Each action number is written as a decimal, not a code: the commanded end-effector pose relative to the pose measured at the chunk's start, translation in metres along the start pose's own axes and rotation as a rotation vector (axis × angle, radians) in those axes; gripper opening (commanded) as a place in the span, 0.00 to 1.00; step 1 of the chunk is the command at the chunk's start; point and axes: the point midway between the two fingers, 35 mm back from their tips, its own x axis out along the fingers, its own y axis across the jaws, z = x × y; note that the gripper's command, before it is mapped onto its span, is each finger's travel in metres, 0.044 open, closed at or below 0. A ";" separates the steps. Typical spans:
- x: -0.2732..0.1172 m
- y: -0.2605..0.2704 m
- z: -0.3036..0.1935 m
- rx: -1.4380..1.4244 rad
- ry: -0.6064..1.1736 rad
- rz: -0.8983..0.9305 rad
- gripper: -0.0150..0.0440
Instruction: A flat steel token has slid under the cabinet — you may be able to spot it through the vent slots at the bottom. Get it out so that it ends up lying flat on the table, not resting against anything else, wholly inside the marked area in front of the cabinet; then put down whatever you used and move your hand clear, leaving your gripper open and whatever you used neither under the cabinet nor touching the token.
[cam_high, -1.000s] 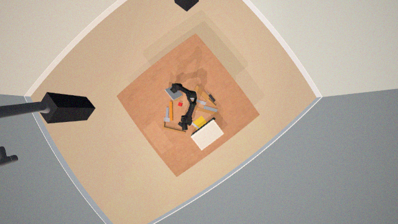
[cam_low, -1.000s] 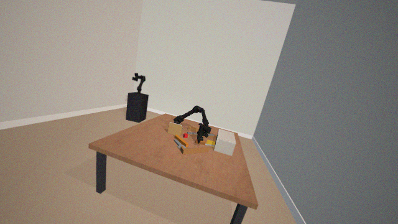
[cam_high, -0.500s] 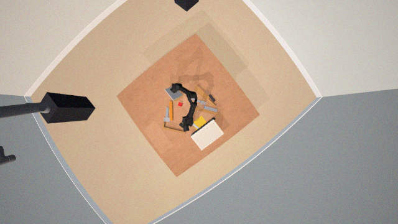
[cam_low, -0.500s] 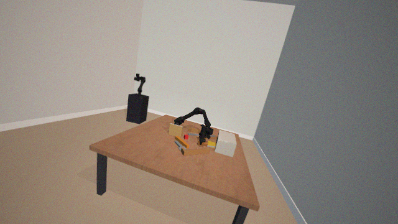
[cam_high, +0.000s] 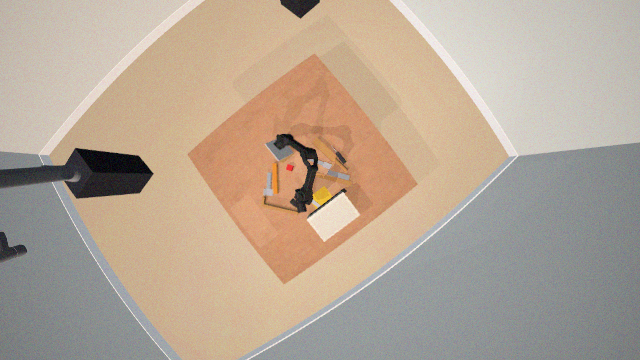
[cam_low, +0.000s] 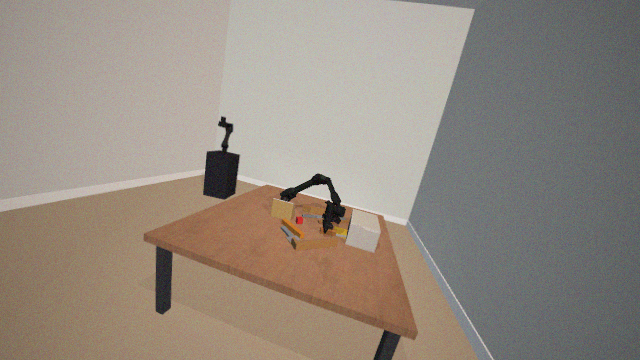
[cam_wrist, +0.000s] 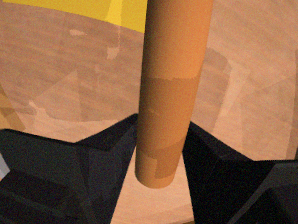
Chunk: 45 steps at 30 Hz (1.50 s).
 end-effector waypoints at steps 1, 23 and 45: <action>0.000 0.000 0.006 -0.003 -0.004 -0.001 0.25; 0.000 0.001 0.028 -0.003 -0.005 -0.001 0.25; 0.001 0.017 0.034 -0.003 -0.005 0.000 0.25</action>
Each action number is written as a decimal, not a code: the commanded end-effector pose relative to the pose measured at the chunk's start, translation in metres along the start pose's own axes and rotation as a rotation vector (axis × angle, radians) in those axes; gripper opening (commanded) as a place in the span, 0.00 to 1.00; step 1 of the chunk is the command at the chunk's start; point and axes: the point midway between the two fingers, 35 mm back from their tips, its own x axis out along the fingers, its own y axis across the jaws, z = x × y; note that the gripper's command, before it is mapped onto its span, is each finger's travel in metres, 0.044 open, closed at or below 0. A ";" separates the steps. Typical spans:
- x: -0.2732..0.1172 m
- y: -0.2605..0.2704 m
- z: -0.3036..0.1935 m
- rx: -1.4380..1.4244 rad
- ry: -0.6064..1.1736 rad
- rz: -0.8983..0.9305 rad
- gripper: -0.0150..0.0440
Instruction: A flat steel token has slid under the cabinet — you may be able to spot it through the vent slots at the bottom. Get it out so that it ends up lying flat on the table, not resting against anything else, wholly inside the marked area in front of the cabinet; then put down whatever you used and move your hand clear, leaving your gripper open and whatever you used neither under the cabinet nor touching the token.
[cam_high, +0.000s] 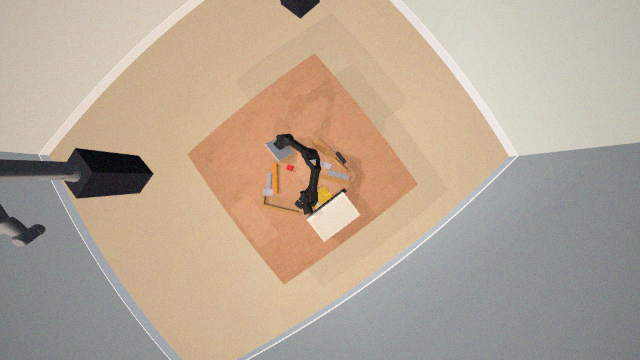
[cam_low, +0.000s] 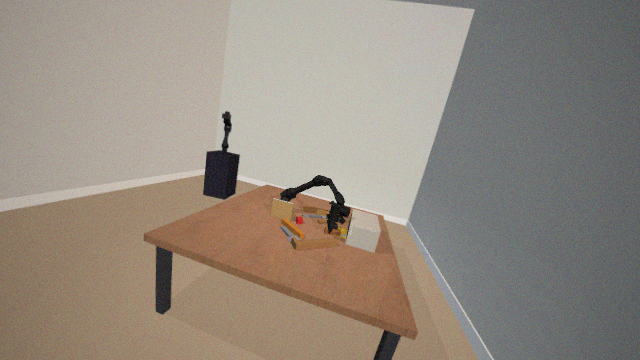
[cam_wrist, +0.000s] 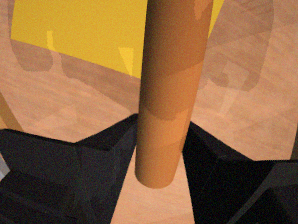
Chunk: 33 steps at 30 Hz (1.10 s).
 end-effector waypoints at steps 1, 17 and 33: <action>0.001 0.008 0.001 -0.002 -0.004 0.008 0.25; 0.001 0.012 -0.005 -0.002 -0.003 0.008 0.25; 0.001 0.011 -0.021 -0.001 -0.003 0.008 0.25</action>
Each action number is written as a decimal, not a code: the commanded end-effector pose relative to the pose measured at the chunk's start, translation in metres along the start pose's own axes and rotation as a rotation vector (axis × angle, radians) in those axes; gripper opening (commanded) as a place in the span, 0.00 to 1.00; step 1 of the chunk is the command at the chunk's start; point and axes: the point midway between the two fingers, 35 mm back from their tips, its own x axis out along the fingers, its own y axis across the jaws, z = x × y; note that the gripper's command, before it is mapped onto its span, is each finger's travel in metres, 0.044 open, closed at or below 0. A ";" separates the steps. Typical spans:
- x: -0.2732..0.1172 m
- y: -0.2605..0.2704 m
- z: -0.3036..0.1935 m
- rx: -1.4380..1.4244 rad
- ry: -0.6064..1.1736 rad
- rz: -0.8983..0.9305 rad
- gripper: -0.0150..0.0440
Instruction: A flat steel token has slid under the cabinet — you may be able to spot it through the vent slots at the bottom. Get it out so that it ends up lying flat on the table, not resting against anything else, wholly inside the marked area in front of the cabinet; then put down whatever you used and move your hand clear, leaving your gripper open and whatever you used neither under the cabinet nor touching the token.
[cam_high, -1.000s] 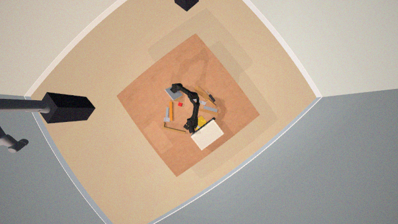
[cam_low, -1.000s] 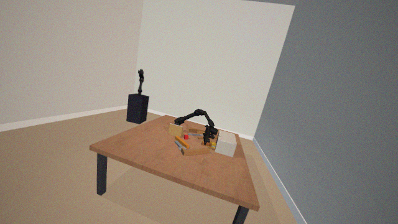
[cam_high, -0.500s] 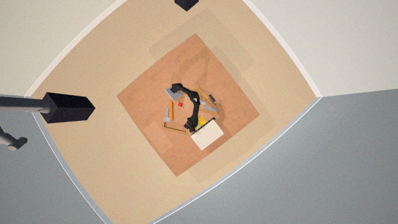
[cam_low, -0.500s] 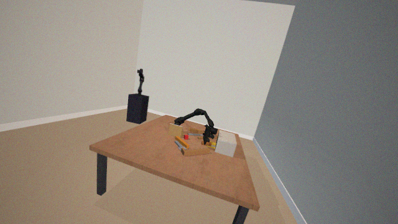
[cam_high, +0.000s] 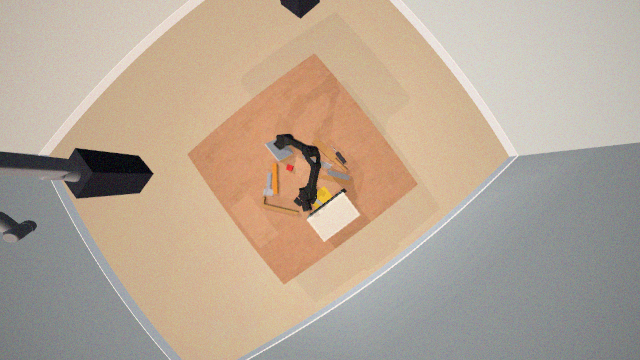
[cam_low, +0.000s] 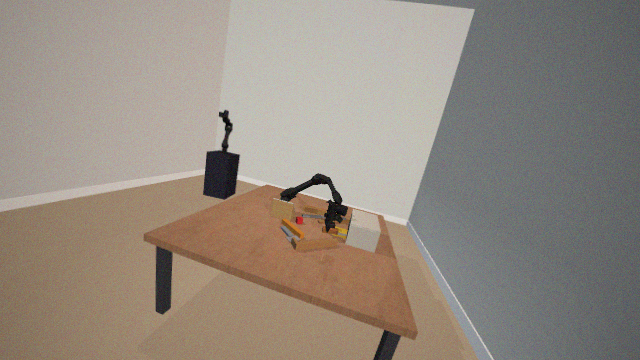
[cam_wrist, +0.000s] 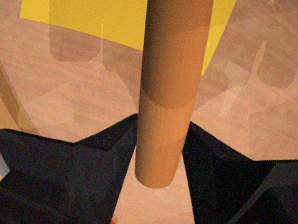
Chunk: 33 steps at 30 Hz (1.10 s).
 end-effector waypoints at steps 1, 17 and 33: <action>0.001 0.000 -0.006 0.000 0.001 0.003 0.25; 0.001 -0.001 -0.023 0.001 0.001 0.003 0.25; 0.001 -0.001 -0.041 0.001 0.002 0.003 0.25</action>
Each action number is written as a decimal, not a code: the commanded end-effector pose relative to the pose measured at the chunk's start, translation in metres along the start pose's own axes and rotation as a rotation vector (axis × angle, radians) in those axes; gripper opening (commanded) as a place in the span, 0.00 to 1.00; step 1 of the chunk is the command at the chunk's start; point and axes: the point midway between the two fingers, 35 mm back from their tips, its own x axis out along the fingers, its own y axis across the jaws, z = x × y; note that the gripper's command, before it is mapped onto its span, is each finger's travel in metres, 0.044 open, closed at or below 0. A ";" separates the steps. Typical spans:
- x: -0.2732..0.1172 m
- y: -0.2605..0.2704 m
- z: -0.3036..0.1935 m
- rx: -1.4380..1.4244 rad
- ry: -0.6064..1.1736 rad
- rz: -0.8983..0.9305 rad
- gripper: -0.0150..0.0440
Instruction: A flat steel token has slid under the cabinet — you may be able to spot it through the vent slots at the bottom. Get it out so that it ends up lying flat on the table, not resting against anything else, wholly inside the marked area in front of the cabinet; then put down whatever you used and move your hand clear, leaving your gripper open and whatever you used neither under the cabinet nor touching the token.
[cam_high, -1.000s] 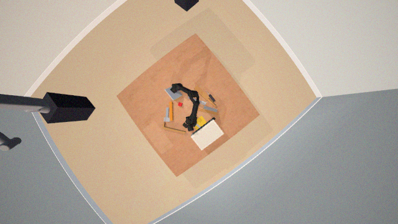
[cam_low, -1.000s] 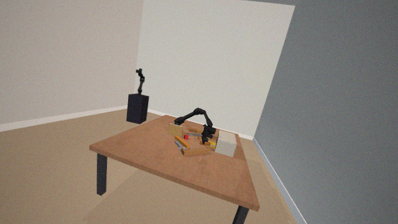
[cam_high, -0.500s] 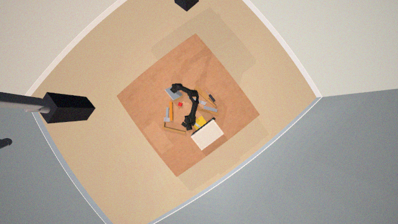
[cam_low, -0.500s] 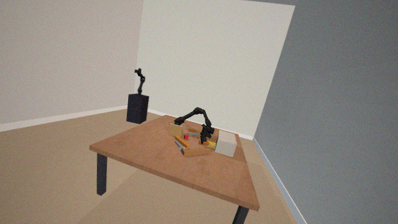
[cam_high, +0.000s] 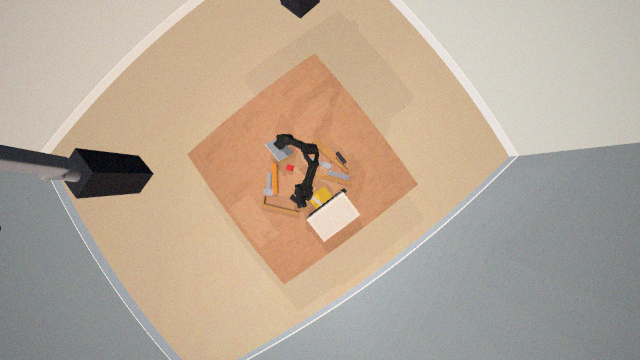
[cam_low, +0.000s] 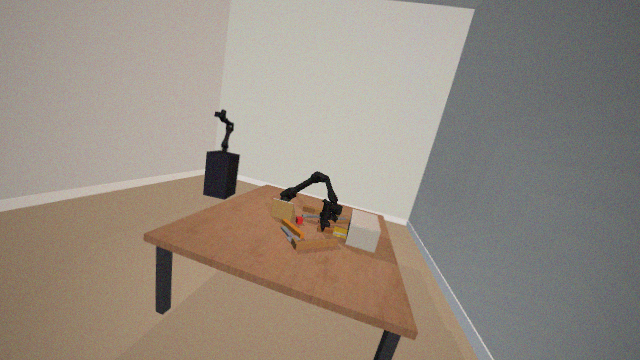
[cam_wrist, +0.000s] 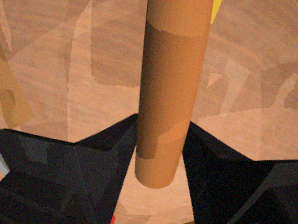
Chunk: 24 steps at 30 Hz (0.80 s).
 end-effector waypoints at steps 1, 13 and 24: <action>0.001 0.000 -0.007 0.001 0.002 0.003 0.25; 0.001 -0.001 -0.021 0.002 0.002 0.003 0.25; 0.001 -0.001 -0.035 0.002 0.003 0.002 0.25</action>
